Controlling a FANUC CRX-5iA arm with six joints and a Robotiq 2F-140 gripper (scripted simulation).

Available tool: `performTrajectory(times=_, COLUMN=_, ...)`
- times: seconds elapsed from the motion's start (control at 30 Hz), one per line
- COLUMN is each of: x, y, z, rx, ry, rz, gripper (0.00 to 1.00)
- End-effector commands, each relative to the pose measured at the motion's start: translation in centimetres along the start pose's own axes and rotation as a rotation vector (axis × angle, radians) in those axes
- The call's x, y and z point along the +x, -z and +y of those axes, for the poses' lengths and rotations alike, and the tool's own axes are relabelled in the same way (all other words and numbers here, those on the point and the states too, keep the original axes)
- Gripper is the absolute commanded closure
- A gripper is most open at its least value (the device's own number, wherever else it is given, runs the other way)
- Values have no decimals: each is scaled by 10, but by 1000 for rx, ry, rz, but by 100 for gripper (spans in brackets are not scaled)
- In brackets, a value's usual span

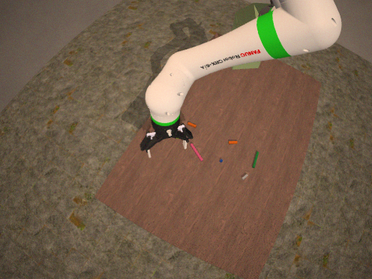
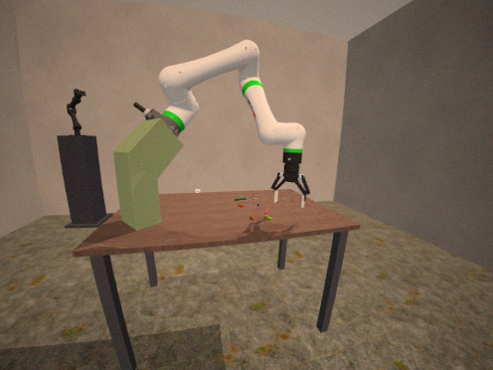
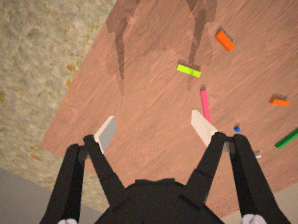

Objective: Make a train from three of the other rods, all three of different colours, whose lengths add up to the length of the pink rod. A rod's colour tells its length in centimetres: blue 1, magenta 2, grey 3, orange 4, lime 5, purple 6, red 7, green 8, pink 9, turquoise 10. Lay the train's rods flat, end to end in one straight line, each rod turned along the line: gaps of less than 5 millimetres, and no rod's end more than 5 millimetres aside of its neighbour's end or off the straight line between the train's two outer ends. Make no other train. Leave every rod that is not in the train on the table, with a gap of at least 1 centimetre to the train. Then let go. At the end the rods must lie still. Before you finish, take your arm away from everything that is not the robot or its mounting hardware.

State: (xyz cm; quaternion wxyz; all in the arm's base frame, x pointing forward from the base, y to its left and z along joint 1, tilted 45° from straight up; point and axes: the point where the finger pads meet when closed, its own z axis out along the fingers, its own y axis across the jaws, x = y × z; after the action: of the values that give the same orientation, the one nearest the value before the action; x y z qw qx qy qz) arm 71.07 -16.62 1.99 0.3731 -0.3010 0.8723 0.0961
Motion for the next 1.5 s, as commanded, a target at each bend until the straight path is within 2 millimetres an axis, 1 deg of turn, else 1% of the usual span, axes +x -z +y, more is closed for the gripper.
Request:
performTrajectory(times=0.0, x=0, y=0, z=0, rx=0, ry=0, rz=0, gripper=0)
performTrajectory(times=0.97, x=0, y=0, z=0, rx=0, ry=-16, rz=0, gripper=0)
performTrajectory(times=1.07, x=-1, y=0, z=1, rx=0, ry=-78, rz=0, gripper=0)
performTrajectory(times=1.2, x=-3, y=0, z=3, rx=0, ry=-239, rz=0, gripper=0)
performTrajectory(times=1.27, x=-3, y=0, z=3, rx=0, ry=-239, rz=0, gripper=0)
performTrajectory(times=1.33, x=-4, y=0, z=4, rx=1, ry=-347, rz=0, gripper=0)
performTrajectory(times=1.47, x=-5, y=0, z=5, rx=1, ry=-457, rz=0, gripper=0)
